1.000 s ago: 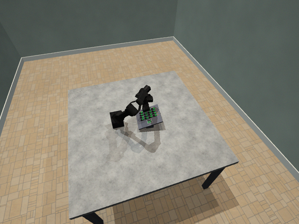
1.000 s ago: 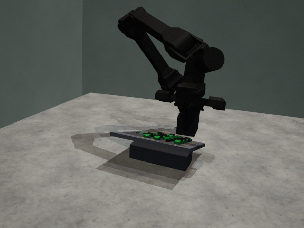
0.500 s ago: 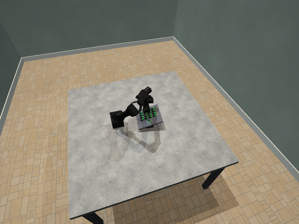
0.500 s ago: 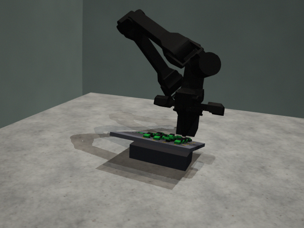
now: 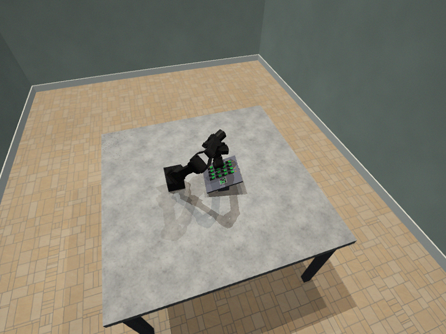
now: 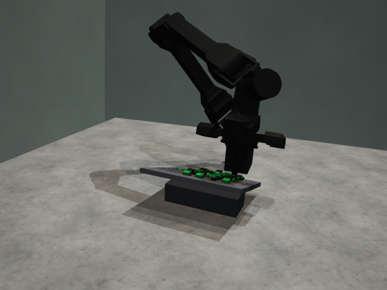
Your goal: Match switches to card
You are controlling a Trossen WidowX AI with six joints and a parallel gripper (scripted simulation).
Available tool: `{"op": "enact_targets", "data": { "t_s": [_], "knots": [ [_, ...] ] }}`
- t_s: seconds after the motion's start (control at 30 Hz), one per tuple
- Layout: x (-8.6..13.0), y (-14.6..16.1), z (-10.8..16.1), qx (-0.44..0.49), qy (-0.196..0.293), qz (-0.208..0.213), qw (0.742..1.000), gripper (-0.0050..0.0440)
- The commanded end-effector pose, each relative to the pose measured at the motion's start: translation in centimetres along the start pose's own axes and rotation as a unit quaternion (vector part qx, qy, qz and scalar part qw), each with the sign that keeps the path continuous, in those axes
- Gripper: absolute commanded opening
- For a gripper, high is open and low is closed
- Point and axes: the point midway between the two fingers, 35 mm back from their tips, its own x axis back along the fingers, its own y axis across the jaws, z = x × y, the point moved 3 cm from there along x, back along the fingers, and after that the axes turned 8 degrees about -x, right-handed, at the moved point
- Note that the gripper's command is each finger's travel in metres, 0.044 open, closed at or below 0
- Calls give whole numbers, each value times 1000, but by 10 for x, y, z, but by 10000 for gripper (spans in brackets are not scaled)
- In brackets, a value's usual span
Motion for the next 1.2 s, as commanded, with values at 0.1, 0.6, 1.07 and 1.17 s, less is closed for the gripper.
{"op": "enact_targets", "data": {
  "t_s": [0.1, 0.6, 1.07, 1.17],
  "knots": [
    [-1, -1, 1, 2, -1, 3, 1000, 0],
    [-2, -1, 1, 2, -1, 3, 1000, 0],
    [-3, -1, 1, 2, -1, 3, 1000, 0],
    [-4, -1, 1, 2, -1, 3, 1000, 0]
  ]
}}
